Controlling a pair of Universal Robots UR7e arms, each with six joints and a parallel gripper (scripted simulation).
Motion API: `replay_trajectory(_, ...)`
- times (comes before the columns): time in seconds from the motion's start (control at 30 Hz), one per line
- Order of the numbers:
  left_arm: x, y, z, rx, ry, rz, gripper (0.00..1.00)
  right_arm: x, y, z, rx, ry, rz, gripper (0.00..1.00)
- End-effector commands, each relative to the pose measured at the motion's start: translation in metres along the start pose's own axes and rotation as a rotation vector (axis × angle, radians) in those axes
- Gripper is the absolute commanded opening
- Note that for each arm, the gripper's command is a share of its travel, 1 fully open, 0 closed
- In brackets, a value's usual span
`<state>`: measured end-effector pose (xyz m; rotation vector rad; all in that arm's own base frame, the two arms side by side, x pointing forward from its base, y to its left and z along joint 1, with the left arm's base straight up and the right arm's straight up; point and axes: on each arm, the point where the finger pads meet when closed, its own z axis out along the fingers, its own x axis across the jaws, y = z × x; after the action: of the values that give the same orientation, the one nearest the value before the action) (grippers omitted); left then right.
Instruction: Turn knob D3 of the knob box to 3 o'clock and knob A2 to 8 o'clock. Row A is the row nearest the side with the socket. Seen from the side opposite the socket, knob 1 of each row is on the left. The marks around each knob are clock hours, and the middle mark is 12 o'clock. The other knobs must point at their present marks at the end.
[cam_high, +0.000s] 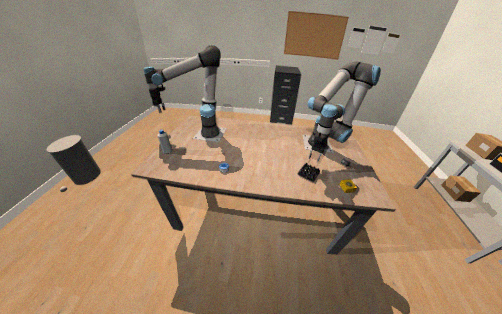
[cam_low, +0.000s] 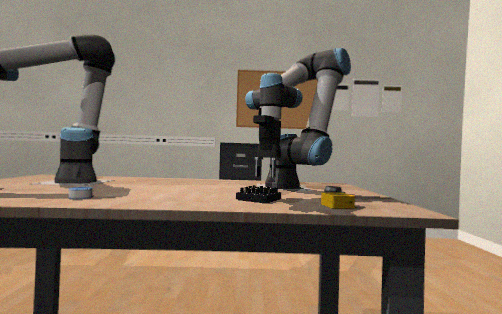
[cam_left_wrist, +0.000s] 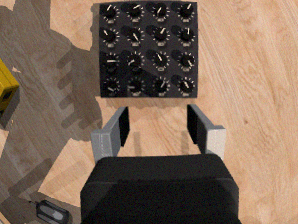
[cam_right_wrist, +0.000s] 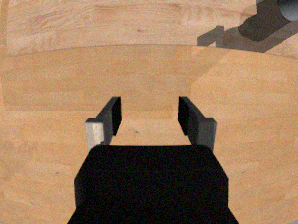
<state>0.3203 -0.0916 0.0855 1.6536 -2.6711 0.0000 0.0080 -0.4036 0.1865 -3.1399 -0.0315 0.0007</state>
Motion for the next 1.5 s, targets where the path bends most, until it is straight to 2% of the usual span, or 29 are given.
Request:
replay_trajectory(0.0,0.000,-0.001,0.000,0.001,0.000,-0.002,1.00,0.000,0.000,0.000,-0.002,0.000,0.000,1.00)
replay_trajectory(0.43,-0.002,-0.011,-0.004,0.001,0.000,-0.138,1.00,0.000,0.000,0.000,-0.002,0.000,0.000,1.00)
replay_trajectory(0.8,-0.009,-0.038,-0.012,0.001,0.001,-0.497,1.00,0.000,0.000,0.000,-0.002,0.000,0.000,1.00)
replay_trajectory(0.87,-0.009,-0.038,-0.012,0.001,0.001,-0.497,1.00,0.000,0.000,0.000,-0.002,0.000,0.000,1.00)
replay_trajectory(1.37,-0.016,-0.073,-0.018,0.001,0.001,-1.020,1.00,0.000,0.000,0.000,-0.002,0.000,0.000,1.00)
replay_trajectory(1.47,-0.017,-0.076,-0.019,0.001,0.001,-1.062,1.00,0.000,0.000,0.000,-0.002,0.000,0.000,1.00)
